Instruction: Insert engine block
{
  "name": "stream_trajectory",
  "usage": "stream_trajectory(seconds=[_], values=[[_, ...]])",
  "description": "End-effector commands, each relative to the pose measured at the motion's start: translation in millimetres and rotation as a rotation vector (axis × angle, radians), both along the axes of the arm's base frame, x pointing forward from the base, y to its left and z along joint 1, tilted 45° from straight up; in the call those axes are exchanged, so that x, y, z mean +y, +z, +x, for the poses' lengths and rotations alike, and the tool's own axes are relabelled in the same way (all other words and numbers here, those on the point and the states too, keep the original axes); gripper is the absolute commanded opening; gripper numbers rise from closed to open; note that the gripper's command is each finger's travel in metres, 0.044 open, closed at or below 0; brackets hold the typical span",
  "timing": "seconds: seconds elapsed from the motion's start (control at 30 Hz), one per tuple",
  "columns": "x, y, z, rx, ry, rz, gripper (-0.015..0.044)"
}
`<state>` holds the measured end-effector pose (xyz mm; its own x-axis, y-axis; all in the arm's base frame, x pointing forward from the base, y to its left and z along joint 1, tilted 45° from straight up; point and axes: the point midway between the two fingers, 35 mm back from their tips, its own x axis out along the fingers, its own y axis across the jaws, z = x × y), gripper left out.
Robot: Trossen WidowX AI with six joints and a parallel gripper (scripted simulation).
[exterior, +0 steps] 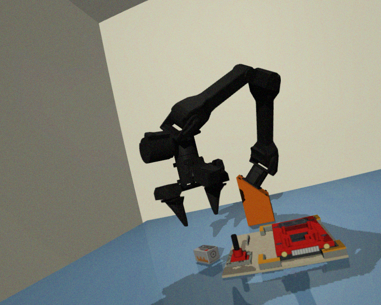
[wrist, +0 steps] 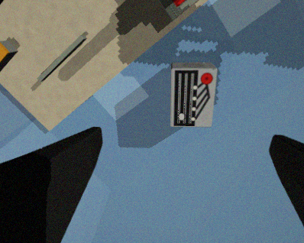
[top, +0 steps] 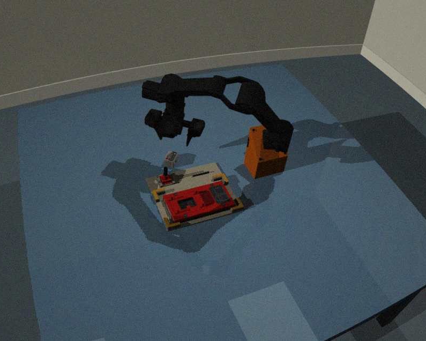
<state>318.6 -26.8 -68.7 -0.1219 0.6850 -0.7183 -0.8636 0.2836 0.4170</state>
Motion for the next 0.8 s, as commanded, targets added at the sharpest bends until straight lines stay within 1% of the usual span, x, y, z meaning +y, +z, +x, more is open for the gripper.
stream_trajectory(seconds=[0.0,0.1,0.2,0.77], values=[[-2.5,-0.7,5.4,-0.012,0.009,0.01,0.044],[-2.8,-5.5,8.7,-0.012,0.009,0.009,0.044],[18.0,-26.5,5.1,-0.012,0.009,0.011,0.044],[39.0,-47.6,1.6,-0.012,0.009,0.012,0.044]])
